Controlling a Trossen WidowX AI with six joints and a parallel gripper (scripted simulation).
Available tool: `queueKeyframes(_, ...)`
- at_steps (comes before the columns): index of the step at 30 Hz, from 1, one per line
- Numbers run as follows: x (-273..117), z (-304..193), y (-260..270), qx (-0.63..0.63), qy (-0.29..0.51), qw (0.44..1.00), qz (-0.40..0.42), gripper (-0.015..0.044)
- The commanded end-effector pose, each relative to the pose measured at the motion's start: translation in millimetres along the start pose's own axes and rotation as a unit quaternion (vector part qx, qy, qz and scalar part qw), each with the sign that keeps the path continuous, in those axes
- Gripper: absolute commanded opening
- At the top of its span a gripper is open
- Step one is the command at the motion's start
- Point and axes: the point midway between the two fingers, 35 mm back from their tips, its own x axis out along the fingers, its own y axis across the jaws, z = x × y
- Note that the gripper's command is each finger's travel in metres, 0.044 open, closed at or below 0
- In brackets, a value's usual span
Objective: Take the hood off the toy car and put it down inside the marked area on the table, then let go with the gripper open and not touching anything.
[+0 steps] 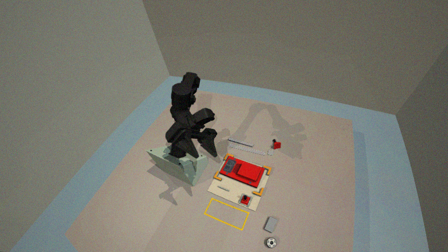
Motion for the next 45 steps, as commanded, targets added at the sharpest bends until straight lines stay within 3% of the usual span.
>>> queueKeyframes(1, 29.9, 4.1, 48.9, 0.037, 0.046, 0.992, 0.114, 0.044)
queueKeyframes(11, 71.5, 11.6, 197.0, 0.136, 0.25, 0.894, 0.346, 0.044)
queueKeyframes(18, 66.1, -8.1, 297.1, 0.16, 0.436, 0.784, 0.412, 0.044)
queueKeyframes(45, 71.4, -18.7, 314.4, 0.16, 0.441, 0.781, 0.412, 0.044)
